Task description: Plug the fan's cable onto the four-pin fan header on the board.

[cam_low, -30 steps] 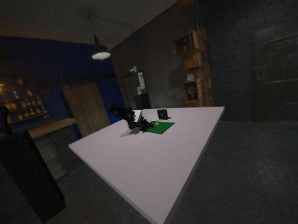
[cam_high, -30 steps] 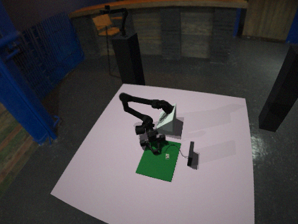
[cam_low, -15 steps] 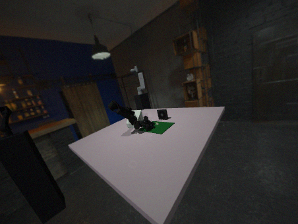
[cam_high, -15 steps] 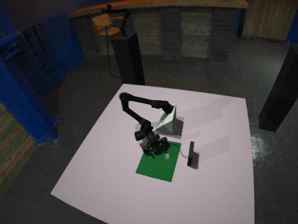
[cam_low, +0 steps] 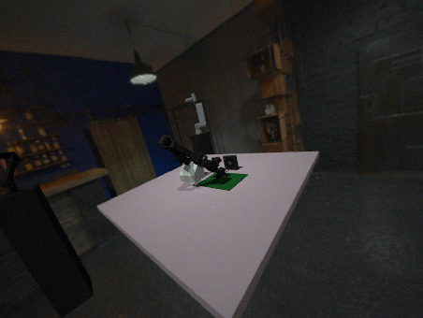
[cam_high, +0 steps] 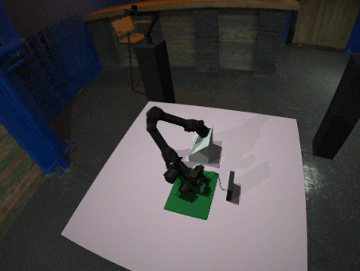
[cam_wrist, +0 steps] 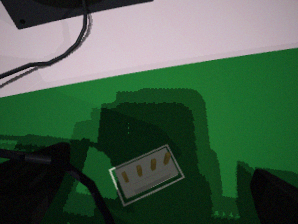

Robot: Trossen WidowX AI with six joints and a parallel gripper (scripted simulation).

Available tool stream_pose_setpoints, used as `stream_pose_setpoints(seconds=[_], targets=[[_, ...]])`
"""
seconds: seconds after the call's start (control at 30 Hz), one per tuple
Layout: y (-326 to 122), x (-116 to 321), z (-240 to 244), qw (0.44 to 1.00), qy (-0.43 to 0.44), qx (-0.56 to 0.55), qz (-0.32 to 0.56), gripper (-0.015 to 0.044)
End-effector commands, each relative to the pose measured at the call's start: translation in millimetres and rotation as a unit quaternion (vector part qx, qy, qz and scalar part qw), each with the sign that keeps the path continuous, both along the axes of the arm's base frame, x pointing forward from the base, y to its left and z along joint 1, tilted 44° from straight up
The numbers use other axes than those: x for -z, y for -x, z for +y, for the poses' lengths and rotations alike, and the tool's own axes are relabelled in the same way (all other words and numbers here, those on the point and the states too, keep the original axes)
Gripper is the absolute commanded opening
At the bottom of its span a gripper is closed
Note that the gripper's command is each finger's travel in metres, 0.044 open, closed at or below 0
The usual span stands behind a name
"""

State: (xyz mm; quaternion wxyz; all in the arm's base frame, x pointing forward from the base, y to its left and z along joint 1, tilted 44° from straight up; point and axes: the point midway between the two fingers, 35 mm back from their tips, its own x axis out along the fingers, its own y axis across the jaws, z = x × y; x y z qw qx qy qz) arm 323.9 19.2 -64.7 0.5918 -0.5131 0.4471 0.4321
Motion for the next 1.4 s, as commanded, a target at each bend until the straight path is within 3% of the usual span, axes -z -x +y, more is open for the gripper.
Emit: stream_pose_setpoints(seconds=[0.0, 0.4, 0.7, 1.0, 1.37], targets=[[13, -53, 32, 0.967, 0.213, -0.104, 0.09, 0.044], [34, -121, 76, 0.882, 0.412, -0.204, 0.102, 0.044], [35, -124, 78, 0.878, 0.419, -0.209, 0.101, 0.044], [17, -54, 13, 0.877, 0.42, -0.209, 0.1, 0.044], [15, -47, 6, 0.877, 0.421, -0.209, 0.1, 0.044]])
